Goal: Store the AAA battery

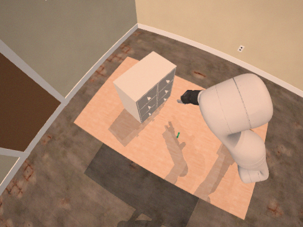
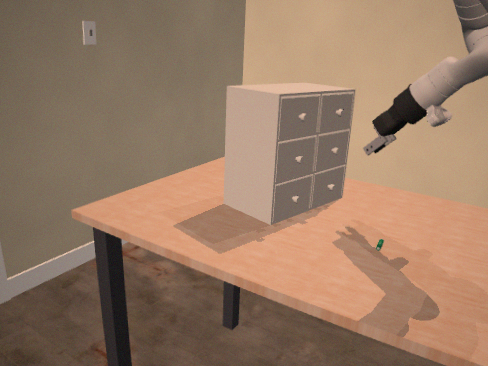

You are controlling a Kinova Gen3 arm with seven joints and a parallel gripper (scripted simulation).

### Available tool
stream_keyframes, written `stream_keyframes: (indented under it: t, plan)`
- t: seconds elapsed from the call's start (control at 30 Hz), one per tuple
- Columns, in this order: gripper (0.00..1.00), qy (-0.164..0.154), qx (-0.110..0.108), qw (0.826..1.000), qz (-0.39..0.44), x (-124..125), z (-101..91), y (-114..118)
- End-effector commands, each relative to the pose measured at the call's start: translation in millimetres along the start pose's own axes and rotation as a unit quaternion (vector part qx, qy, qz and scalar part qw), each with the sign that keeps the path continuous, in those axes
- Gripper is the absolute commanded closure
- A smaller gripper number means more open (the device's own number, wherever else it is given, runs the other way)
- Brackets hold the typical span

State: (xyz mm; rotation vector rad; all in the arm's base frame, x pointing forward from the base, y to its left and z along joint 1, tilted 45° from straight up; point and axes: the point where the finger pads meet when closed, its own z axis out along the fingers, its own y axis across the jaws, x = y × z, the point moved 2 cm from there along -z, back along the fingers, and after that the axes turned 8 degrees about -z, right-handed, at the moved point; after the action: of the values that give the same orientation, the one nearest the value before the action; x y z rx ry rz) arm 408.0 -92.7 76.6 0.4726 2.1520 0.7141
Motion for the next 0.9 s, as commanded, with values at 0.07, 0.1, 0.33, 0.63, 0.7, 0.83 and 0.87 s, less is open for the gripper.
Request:
stream_keyframes:
  t: [0.07, 0.1, 0.33, 0.63, 0.7, 0.83, 0.87]
  plan:
    - [0.33, 0.0, 0.0, 1.0, 0.0, 1, 4.0, 0]
    - [0.33, 0.0, 0.0, 1.0, 0.0, 2, 5.4, 0]
    - [0.33, 0.0, 0.0, 1.0, 0.0, 5, 15.1, 1]
    - [0.33, 0.0, 0.0, 1.0, 0.0, 14, 43.8, 2]
    - [0.33, 0.0, 0.0, 1.0, 0.0, 17, 51.6, 2]
    - [0.33, 0.0, 0.0, 1.0, 0.0, 21, 64.1, 3]
    - [0.33, 0.0, 0.0, 1.0, 0.0, 21, 64.1, 3]
